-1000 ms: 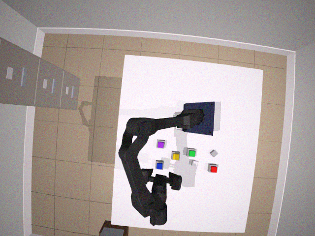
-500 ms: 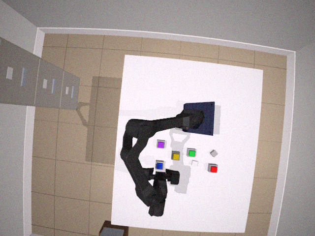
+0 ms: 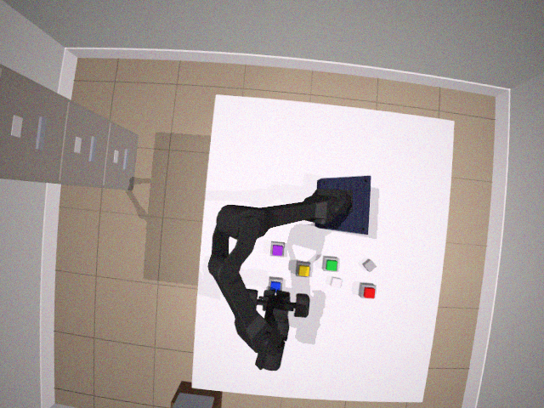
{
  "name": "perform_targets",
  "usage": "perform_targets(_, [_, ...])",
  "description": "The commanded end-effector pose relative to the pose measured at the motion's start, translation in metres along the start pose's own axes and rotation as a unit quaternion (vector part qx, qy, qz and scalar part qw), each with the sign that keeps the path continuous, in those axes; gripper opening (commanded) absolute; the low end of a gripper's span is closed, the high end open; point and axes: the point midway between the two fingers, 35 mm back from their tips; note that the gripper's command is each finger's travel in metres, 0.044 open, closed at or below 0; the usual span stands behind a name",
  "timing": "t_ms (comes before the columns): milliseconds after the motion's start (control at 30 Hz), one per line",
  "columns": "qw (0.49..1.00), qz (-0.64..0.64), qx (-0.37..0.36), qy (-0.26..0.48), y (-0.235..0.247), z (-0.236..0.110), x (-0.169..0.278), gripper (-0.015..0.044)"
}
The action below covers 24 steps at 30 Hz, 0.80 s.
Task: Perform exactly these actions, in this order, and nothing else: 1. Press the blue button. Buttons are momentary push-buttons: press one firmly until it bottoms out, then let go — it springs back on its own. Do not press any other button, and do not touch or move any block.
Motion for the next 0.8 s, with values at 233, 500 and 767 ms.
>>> perform_targets(233, [1.0, -0.001, 0.001, 0.0, 0.0, 0.011, 0.0, 0.002])
perform_targets(500, [1.0, -0.001, 0.002, 0.0, -0.001, 0.024, 0.0, 0.002])
perform_targets(767, [1.0, -0.001, 0.002, 0.0, -0.001, 0.033, 0.0, 0.002])
Point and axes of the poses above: the point midway between the two fingers, 35 mm back from their tips, its own z axis out along the fingers, its own y axis across the jaws, x = y × z, and after that the axes turned 2 degrees about z, right-handed
